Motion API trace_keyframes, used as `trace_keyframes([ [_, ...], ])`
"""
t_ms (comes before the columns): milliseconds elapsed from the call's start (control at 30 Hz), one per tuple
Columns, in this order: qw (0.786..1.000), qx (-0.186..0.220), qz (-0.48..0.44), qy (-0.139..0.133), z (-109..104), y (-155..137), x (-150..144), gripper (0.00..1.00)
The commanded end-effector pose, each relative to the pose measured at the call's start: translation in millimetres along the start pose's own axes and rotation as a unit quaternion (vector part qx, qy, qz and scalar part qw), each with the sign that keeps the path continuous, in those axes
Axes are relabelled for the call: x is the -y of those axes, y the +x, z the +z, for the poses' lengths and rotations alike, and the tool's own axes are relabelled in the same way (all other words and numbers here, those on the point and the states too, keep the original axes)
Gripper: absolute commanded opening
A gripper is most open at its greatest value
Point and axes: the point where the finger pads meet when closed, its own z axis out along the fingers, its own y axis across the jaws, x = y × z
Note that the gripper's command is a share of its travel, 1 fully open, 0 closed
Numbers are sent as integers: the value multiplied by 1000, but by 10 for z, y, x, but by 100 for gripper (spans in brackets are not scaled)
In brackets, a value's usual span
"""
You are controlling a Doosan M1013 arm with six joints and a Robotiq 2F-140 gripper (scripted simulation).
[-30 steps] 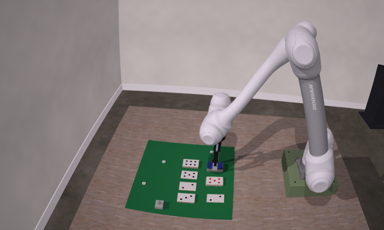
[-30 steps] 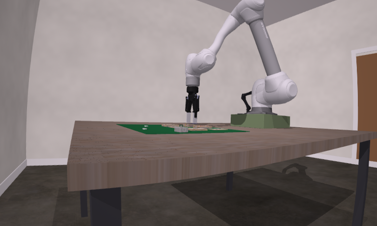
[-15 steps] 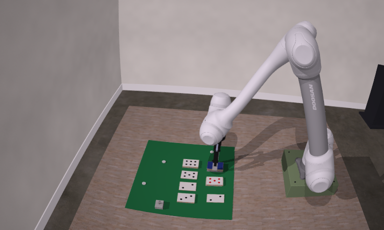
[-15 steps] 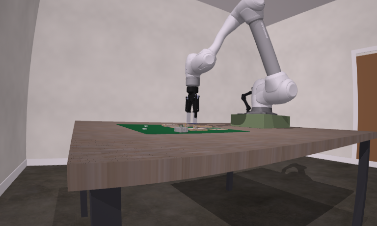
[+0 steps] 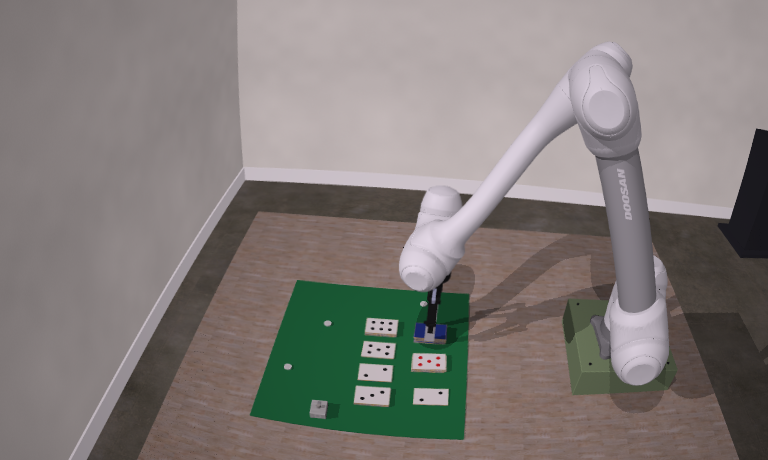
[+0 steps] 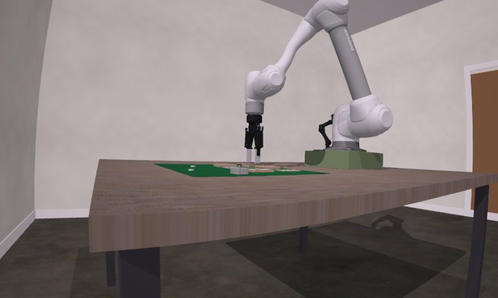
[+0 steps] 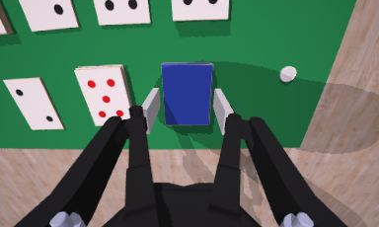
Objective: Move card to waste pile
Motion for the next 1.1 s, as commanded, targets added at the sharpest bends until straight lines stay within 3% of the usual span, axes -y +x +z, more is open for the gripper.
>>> trace_keyframes([
  [0, 1000, 1, -1, -1, 47, -22, -16, 50],
  [433, 1000, 1, -1, -1, 47, -22, -16, 50],
  [467, 1000, 1, -1, -1, 47, -22, -16, 43],
  [1067, 1000, 1, -1, -1, 47, -22, -16, 43],
])
